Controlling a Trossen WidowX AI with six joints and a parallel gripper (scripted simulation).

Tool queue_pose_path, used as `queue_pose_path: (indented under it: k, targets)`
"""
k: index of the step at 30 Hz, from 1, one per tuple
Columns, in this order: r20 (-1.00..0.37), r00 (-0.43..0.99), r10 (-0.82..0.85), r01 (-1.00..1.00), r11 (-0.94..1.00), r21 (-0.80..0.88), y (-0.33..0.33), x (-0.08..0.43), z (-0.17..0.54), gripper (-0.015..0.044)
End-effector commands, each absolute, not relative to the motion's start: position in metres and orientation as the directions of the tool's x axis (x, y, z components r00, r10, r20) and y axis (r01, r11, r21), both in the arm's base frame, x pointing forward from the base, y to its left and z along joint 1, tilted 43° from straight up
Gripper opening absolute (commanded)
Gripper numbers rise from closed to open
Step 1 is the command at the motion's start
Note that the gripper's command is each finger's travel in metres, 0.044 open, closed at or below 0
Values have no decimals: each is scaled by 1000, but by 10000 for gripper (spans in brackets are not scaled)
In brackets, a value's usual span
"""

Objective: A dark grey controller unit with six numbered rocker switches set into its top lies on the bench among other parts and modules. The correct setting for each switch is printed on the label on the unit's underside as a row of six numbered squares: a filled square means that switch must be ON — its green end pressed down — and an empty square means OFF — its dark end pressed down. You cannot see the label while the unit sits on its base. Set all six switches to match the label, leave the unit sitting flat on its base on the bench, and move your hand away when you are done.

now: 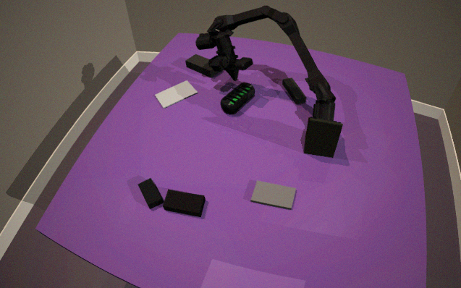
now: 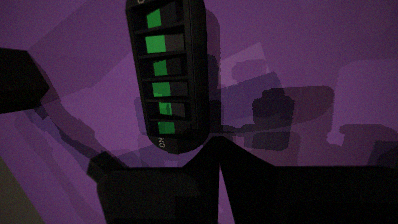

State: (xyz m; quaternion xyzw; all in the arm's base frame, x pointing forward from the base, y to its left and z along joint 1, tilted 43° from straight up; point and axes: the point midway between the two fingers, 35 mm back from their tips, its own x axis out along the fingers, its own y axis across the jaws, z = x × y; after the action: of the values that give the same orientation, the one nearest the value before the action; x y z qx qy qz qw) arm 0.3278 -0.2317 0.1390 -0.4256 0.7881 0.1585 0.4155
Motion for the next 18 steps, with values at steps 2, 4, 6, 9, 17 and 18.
queue_pose_path:
  k: [2, 4, 6, 9, 17, 18]
  targets:
    - [-791, -300, -534, -803, 588, -92, -238, 328, 131, 0]
    - [-791, -300, -534, -803, 588, -92, -240, 328, 129, 0]
    - [-791, -300, -534, -803, 588, -92, -242, 328, 126, 0]
    - [-791, -300, -534, -803, 588, -92, -246, 328, 123, 0]
    - [-790, -300, -535, -803, 588, -93, -255, 327, 113, 0]
    - [-790, -300, -535, -803, 588, -93, -256, 327, 112, 0]
